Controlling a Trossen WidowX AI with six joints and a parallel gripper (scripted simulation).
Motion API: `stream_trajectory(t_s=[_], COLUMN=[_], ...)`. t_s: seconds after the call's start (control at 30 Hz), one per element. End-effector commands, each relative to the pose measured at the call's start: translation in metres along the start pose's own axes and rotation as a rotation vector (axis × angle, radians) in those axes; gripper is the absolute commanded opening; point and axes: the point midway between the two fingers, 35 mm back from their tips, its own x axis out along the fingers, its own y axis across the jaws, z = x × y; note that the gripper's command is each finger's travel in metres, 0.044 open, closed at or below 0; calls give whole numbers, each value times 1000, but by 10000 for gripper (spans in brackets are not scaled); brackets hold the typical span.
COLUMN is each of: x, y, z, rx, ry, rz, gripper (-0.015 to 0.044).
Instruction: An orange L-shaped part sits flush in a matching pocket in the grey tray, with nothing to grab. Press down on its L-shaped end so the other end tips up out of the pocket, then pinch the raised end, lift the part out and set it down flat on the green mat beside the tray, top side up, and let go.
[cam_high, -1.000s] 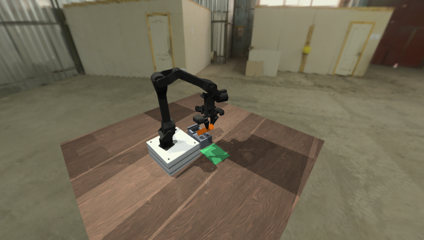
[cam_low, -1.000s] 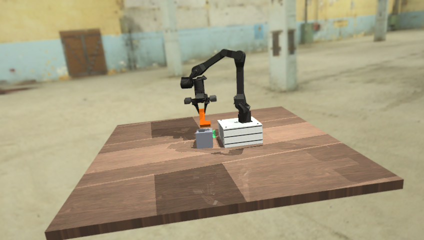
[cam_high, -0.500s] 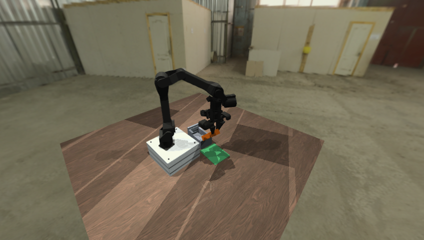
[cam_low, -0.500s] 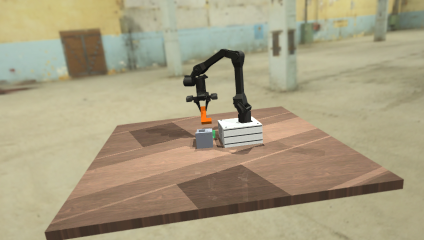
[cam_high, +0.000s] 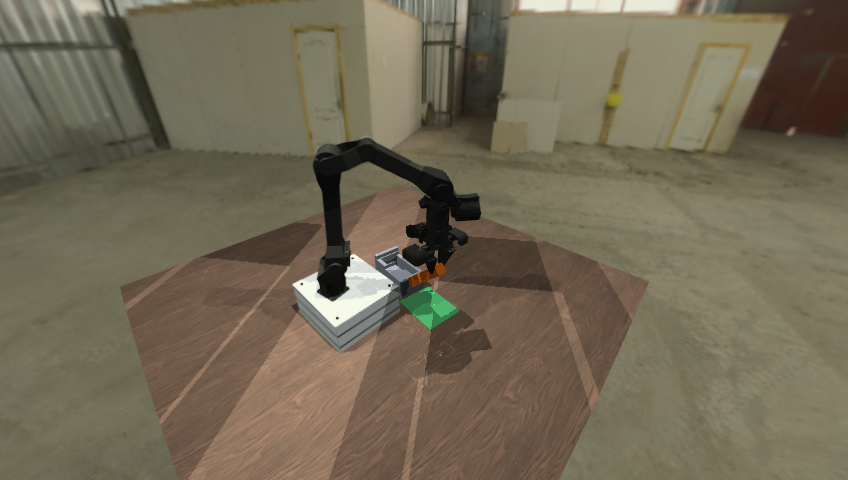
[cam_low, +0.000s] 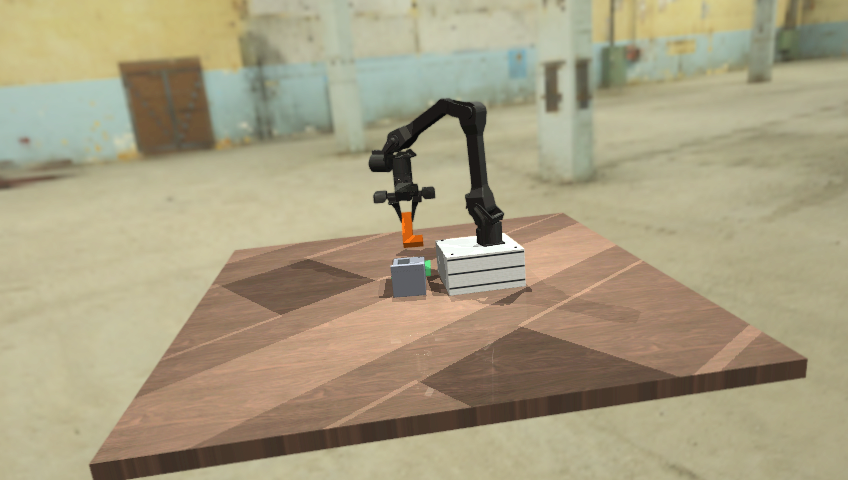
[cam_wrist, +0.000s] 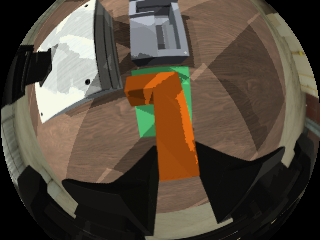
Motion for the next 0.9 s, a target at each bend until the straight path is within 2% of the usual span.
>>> stream_trajectory(t_s=[0.0,0.87], x=[6,48], y=[0,0], z=[0,0], rx=[-4,-4], ry=[-4,-4], rz=[-1,-1], gripper=[0,0])
